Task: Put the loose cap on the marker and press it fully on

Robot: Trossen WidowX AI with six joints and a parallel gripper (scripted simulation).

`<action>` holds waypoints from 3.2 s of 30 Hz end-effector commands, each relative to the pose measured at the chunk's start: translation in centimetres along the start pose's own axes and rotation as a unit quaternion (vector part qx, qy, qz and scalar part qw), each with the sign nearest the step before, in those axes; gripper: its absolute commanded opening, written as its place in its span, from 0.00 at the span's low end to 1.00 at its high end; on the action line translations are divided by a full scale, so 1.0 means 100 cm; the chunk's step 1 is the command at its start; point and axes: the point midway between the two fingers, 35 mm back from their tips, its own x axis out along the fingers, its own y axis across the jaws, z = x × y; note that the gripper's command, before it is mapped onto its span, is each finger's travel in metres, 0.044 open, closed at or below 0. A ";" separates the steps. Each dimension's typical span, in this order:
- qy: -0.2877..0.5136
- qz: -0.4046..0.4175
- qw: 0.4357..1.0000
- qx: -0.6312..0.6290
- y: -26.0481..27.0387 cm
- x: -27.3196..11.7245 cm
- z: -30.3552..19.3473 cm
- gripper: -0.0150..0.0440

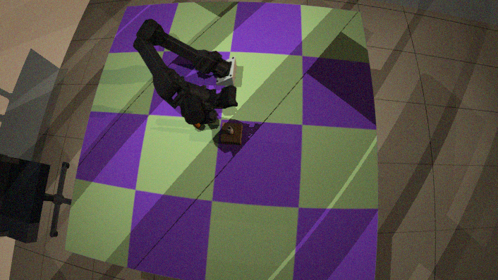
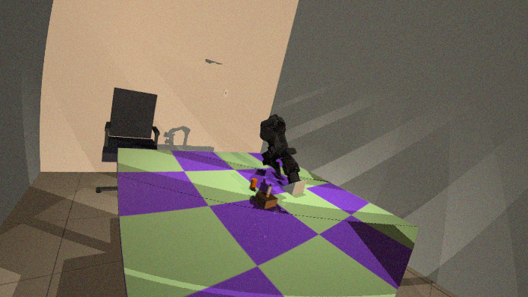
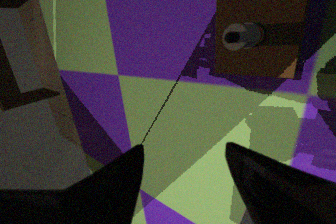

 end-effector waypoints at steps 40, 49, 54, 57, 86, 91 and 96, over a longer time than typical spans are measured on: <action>0.087 -0.326 0.854 -0.396 -0.156 -0.017 0.034 0.68; 0.086 -0.326 0.854 -0.396 -0.165 -0.005 0.036 0.68; 0.087 -0.326 0.854 -0.396 -0.170 0.001 0.037 0.68; 0.087 -0.327 0.854 -0.396 -0.173 0.004 0.037 0.68; 0.086 -0.327 0.854 -0.396 -0.172 0.004 0.037 0.25; 0.086 -0.326 0.854 -0.396 -0.164 -0.006 0.036 0.25; 0.086 -0.326 0.854 -0.396 -0.156 -0.015 0.035 0.25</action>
